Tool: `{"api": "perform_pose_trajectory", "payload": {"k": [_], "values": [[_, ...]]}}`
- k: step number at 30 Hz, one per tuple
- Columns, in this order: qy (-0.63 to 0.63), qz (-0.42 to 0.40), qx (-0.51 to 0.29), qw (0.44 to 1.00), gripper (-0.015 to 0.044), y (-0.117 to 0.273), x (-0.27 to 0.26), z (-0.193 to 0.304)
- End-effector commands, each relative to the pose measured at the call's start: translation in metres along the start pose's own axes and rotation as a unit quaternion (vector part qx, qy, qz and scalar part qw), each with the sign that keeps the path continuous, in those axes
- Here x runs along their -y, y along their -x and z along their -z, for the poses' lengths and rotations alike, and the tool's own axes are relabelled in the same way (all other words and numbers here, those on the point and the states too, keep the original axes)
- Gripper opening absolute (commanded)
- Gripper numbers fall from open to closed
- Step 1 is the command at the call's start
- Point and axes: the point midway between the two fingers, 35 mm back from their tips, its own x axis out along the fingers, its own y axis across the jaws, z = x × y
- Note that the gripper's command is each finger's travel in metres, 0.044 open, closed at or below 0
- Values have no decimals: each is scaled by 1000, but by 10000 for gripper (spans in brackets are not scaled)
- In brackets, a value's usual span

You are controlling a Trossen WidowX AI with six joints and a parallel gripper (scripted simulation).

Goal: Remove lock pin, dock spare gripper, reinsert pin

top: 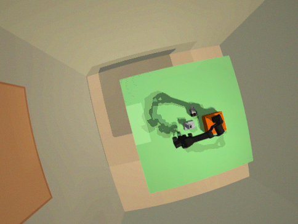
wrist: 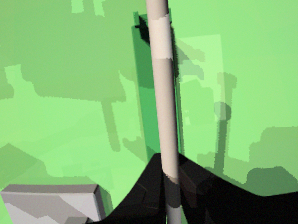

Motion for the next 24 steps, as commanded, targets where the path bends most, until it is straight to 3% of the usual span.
{"api": "perform_pose_trajectory", "payload": {"k": [1,24], "values": [[3,1,0,1000,0,-5,1,1],[4,-3,-1,1000,0,-36,1,3]]}}
